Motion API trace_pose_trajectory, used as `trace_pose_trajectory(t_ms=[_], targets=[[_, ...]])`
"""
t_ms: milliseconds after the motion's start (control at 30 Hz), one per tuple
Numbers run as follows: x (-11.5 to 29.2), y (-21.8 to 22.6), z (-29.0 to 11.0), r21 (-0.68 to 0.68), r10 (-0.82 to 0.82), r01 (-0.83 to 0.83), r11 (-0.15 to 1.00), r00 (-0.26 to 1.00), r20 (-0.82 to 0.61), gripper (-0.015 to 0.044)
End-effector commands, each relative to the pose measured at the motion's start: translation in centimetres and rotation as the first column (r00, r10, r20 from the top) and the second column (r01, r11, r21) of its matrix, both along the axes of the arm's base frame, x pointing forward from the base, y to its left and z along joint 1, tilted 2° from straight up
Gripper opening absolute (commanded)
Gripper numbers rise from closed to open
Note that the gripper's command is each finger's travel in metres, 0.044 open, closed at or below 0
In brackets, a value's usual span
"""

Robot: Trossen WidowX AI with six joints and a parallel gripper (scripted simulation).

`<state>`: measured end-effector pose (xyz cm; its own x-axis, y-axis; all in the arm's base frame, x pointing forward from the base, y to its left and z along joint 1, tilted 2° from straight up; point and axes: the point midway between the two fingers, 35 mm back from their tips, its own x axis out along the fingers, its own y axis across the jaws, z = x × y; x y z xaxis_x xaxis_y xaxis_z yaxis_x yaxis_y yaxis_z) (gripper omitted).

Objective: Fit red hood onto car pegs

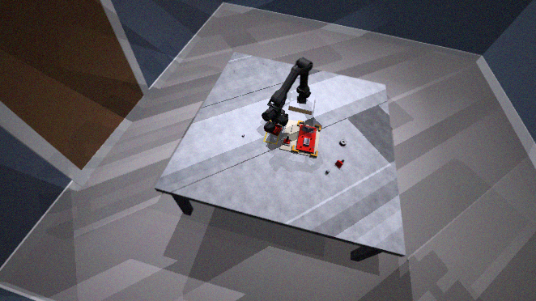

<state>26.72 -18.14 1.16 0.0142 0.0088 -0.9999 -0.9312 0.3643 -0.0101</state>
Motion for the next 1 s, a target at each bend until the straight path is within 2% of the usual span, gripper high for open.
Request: trace_pose_trajectory(t_ms=[0,233,267,967], targets=[[0.0,0.0,0.1,0.0,0.0,0.0,1.0,1.0,0.0,0.0196],[0.0,0.0,1.6,0.0,0.0,0.0,1.0,1.0,0.0,0.0012],[0.0,0.0,1.8,0.0,0.0,0.0,1.0,1.0,0.0,0.0],[-0.1,-0.1,8.2,0.0,0.0,0.0,1.0,1.0,0.0,0.0]])
